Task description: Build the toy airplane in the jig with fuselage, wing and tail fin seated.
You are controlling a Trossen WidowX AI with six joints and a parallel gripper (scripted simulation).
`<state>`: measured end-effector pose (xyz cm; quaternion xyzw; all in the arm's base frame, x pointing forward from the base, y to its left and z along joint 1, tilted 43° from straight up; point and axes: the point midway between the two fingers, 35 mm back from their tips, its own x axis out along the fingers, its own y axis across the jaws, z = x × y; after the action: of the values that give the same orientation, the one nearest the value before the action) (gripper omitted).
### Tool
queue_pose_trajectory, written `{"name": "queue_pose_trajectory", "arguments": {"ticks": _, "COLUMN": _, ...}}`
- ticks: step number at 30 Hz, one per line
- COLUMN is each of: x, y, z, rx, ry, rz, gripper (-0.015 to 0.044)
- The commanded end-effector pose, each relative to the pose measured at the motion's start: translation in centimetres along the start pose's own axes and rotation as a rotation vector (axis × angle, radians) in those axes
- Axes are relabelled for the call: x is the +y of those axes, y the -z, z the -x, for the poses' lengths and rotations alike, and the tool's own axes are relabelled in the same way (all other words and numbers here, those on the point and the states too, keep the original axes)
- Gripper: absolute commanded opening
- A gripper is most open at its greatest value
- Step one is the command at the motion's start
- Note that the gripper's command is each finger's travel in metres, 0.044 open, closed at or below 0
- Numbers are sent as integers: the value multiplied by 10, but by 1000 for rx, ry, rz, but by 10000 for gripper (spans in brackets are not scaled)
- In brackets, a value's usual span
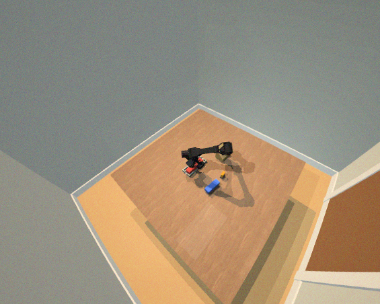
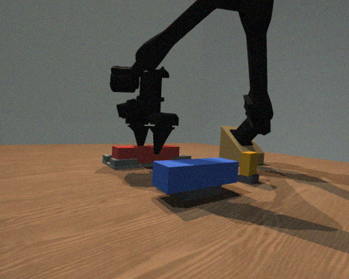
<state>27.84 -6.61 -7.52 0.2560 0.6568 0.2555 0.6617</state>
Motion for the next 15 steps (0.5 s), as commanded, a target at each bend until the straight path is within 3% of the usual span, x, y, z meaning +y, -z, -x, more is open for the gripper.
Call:
{"name": "queue_pose_trajectory", "arguments": {"ticks": 1, "x": 0, "y": 0, "z": 0, "rx": 0, "ry": 0, "rz": 1, "gripper": 440}}
{"name": "queue_pose_trajectory", "arguments": {"ticks": 4, "x": -1, "y": -2, "z": 11, "rx": -1, "ry": 2, "rz": 0, "gripper": 440}}
{"name": "queue_pose_trajectory", "arguments": {"ticks": 10, "x": -1, "y": 0, "z": 104, "rx": -2, "ry": 1, "rz": -5, "gripper": 440}}
{"name": "queue_pose_trajectory", "arguments": {"ticks": 15, "x": -4, "y": -3, "z": 107, "rx": -2, "ry": 1, "rz": -5, "gripper": 440}}
